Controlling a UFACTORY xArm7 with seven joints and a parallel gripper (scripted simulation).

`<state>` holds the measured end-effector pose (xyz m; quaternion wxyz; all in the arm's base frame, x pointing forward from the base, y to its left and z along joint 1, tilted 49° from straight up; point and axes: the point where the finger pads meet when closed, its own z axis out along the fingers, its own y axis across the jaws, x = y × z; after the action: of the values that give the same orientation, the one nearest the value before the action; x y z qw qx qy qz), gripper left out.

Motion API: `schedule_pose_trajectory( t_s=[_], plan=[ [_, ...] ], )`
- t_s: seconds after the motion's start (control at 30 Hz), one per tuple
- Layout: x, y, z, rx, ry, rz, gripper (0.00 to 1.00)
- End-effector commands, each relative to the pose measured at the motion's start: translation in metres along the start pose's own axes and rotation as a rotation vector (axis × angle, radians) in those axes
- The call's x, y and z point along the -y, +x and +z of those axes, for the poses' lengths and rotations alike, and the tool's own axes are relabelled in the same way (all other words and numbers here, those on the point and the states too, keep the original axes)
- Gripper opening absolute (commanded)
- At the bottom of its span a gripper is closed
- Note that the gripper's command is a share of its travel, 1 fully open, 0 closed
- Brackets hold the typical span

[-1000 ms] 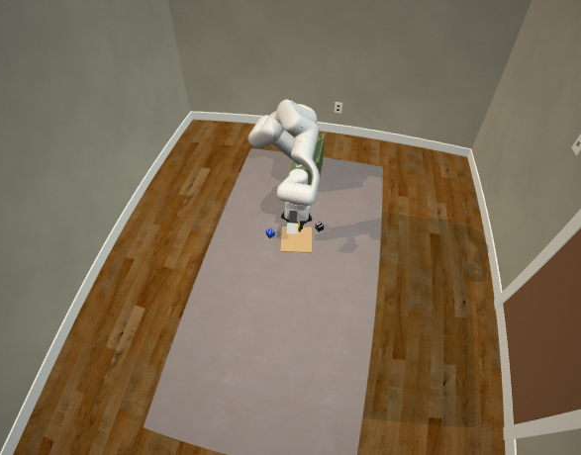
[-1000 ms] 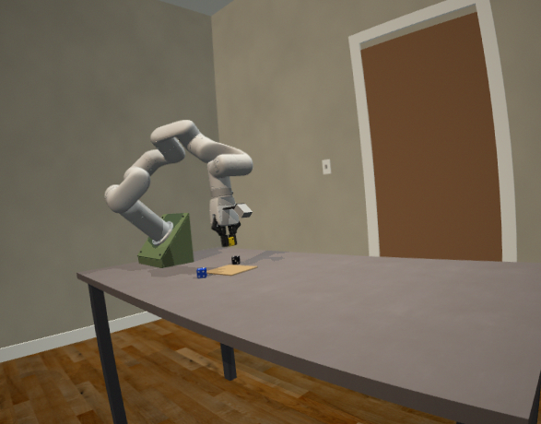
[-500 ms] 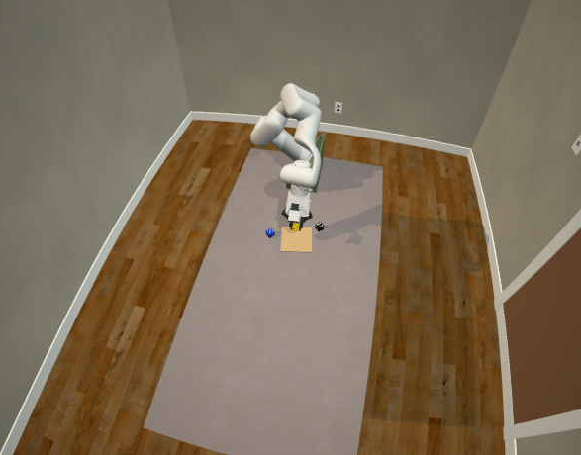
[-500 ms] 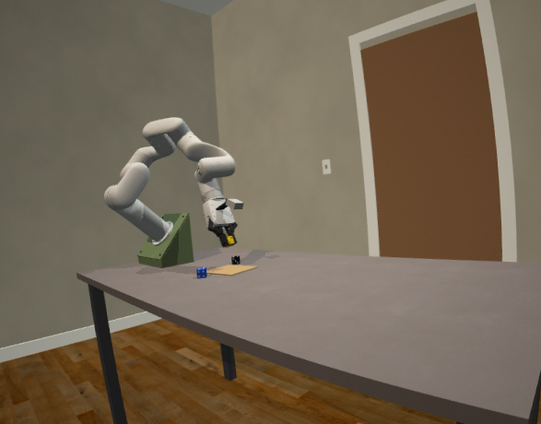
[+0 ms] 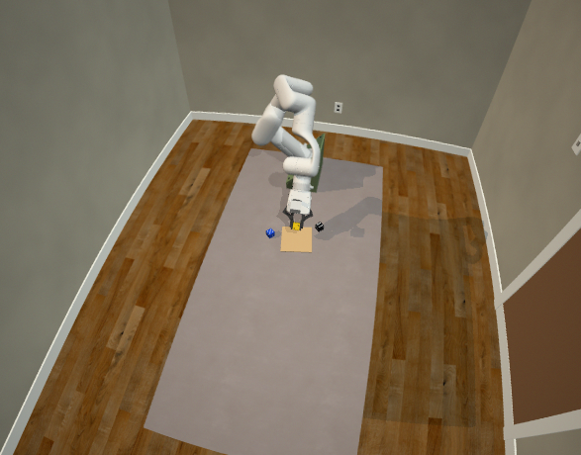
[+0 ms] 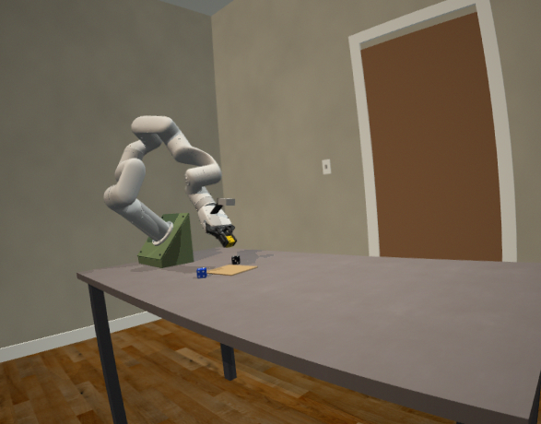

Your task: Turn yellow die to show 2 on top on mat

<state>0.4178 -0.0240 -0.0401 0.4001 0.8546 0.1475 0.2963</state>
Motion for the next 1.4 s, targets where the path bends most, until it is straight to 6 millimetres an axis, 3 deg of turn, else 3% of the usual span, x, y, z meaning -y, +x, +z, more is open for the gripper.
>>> schedule_pose_trajectory(
  t_s=[0.0, 0.37, 0.8, 1.37],
  plan=[
    [0.000, 0.000, 0.002, -0.173, 0.038, 0.009, 0.27],
    [0.000, -0.001, 0.001, -0.336, 0.040, 0.013, 0.27],
    [0.000, -0.003, 0.004, -0.347, 0.041, 0.013, 0.27],
    [0.002, -0.033, 0.037, -0.347, 0.041, 0.013, 0.27]
  ],
)
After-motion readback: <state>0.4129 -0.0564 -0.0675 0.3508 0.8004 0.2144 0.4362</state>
